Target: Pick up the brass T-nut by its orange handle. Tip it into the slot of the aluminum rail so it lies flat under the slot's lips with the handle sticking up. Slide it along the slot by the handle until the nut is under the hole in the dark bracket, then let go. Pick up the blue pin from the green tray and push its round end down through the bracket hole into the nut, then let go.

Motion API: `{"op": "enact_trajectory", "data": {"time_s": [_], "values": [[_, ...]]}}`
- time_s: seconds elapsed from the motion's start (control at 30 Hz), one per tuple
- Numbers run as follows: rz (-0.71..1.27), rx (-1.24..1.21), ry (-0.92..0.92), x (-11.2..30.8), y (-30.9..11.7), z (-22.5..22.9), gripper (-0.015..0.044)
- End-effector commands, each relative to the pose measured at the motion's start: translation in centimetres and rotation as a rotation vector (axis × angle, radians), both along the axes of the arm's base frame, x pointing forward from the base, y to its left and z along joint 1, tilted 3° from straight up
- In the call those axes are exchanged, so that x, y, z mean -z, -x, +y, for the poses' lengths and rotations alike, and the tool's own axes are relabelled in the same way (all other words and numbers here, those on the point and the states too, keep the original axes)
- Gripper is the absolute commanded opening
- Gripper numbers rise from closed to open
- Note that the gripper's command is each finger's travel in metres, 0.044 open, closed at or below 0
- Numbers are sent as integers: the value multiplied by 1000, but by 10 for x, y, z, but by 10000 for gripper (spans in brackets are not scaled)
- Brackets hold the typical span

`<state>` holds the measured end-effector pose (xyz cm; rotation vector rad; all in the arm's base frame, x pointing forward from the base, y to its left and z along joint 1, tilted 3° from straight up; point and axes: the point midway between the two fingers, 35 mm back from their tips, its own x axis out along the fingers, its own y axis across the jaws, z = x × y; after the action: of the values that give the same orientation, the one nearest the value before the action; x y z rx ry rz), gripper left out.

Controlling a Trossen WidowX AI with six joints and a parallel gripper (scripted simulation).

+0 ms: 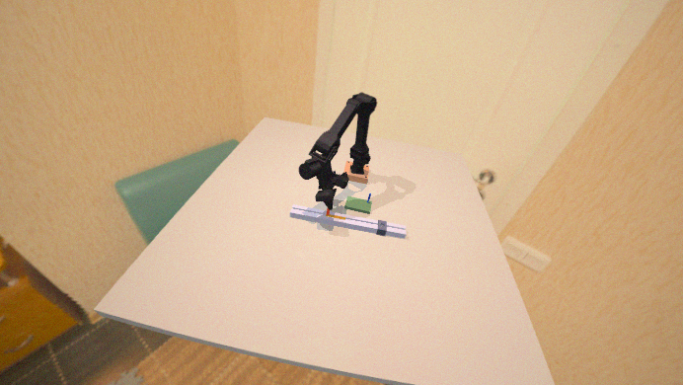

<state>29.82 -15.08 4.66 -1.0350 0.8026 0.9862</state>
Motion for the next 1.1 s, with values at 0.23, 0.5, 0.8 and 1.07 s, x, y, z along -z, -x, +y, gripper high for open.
{"op": "enact_trajectory", "data": {"time_s": [0.23,0.5,0.8,1.07], "values": [[21,2,-1,-2,-3,-2,-150],[37,1,-5,-2,-4,-2,-150],[55,0,-9,-2,-5,-2,-150],[72,0,-12,-2,-6,-2,-150]]}}
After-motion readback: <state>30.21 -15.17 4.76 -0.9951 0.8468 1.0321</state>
